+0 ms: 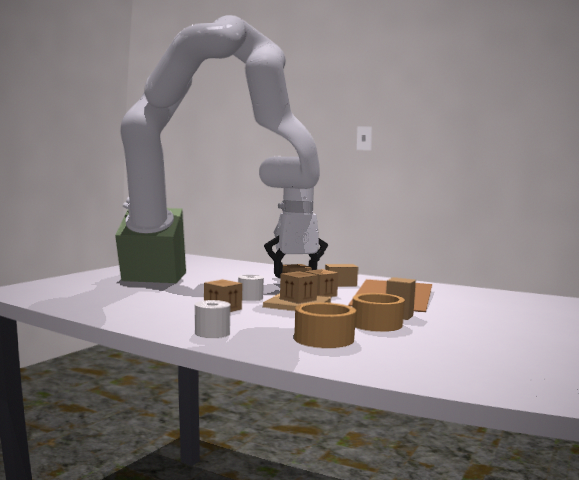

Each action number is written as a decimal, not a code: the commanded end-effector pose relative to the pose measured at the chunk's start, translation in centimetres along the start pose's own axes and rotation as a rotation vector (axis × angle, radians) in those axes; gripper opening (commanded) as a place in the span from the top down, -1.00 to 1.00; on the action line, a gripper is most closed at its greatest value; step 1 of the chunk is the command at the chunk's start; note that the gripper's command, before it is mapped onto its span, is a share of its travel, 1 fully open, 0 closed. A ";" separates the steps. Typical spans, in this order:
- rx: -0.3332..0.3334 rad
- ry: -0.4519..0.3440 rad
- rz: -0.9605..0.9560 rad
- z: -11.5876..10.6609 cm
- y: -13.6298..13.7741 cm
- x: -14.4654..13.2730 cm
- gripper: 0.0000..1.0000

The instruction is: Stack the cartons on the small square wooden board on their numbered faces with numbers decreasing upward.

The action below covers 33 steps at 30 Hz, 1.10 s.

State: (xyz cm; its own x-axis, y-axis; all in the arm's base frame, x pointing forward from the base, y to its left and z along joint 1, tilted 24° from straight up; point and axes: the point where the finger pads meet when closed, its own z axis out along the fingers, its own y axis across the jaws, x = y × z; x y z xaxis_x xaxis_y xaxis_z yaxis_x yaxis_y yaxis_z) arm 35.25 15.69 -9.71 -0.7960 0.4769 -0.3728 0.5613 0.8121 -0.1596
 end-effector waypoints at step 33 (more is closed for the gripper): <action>-0.003 -0.001 0.000 0.0 0.1 0.0 1.00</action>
State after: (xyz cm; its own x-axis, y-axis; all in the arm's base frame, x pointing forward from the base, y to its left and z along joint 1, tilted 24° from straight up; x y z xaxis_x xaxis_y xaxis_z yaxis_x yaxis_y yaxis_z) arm 35.27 15.69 -9.74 -0.7959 0.4769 -0.3729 0.5613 0.8122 -0.1592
